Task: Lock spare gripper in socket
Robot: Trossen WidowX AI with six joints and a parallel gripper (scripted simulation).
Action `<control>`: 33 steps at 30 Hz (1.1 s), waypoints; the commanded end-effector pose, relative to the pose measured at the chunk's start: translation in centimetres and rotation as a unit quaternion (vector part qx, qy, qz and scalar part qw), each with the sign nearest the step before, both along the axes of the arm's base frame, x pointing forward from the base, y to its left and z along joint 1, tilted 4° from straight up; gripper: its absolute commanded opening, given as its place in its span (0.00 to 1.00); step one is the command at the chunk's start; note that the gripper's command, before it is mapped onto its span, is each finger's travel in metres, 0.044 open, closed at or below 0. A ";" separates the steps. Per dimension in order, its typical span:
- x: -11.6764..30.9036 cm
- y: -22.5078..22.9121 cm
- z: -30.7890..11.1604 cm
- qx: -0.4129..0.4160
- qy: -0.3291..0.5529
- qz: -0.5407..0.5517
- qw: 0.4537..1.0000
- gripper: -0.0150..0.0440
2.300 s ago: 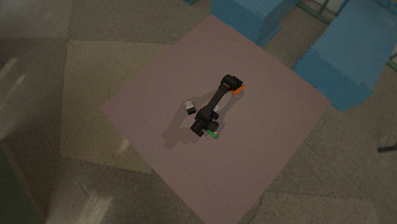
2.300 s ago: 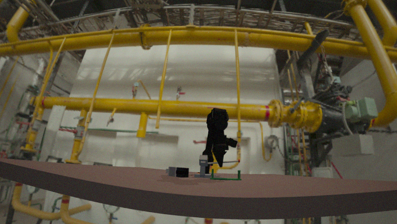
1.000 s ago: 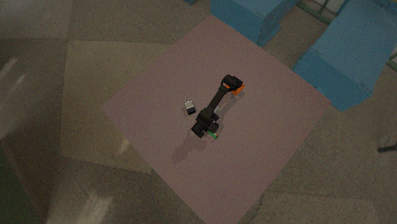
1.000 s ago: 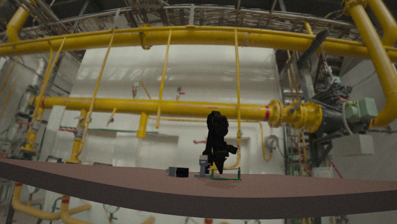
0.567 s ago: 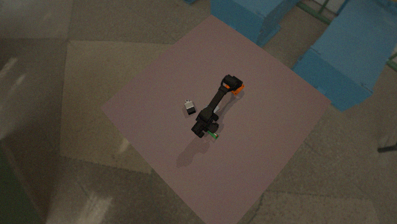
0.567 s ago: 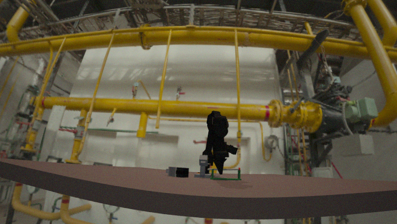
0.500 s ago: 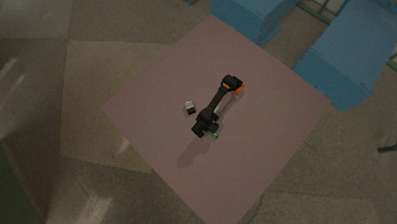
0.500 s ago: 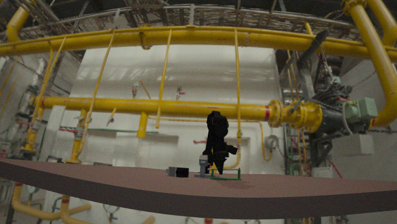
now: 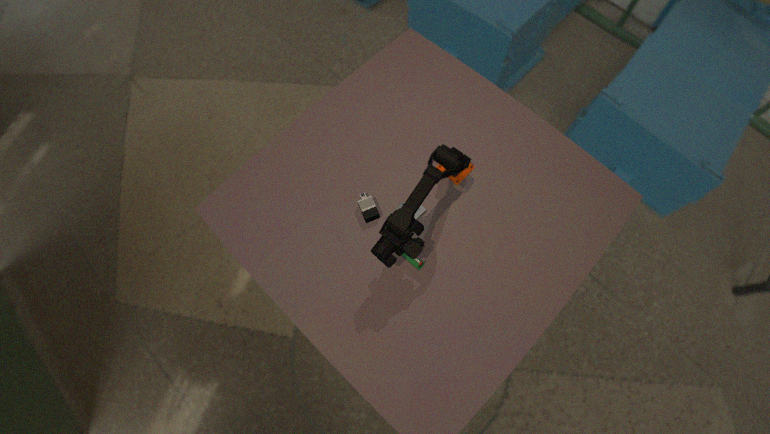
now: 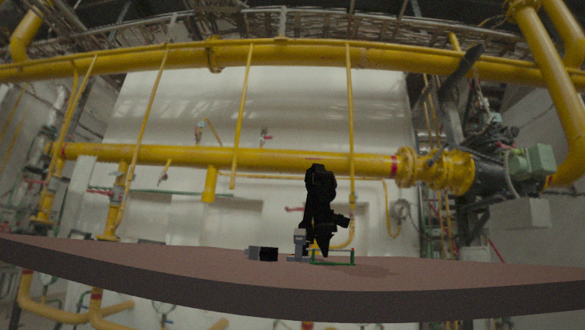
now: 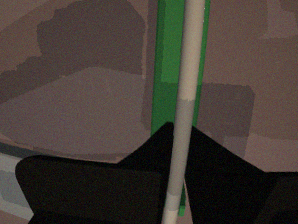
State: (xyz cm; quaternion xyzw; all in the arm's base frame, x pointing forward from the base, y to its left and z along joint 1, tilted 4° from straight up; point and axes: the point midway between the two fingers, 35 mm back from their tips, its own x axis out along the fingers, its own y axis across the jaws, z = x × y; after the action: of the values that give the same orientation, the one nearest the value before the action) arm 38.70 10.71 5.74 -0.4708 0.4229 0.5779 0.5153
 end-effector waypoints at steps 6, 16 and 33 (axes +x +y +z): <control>-0.1 0.0 -0.4 -0.001 0.004 -0.001 1.000 0.25; 0.0 0.0 0.0 0.000 0.000 0.000 1.000 0.25; 0.0 0.0 0.0 0.000 0.000 0.000 1.000 0.79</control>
State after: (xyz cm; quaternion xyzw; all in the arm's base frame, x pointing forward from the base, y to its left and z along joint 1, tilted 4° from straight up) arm 38.68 10.70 5.70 -0.4706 0.4232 0.5780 0.5151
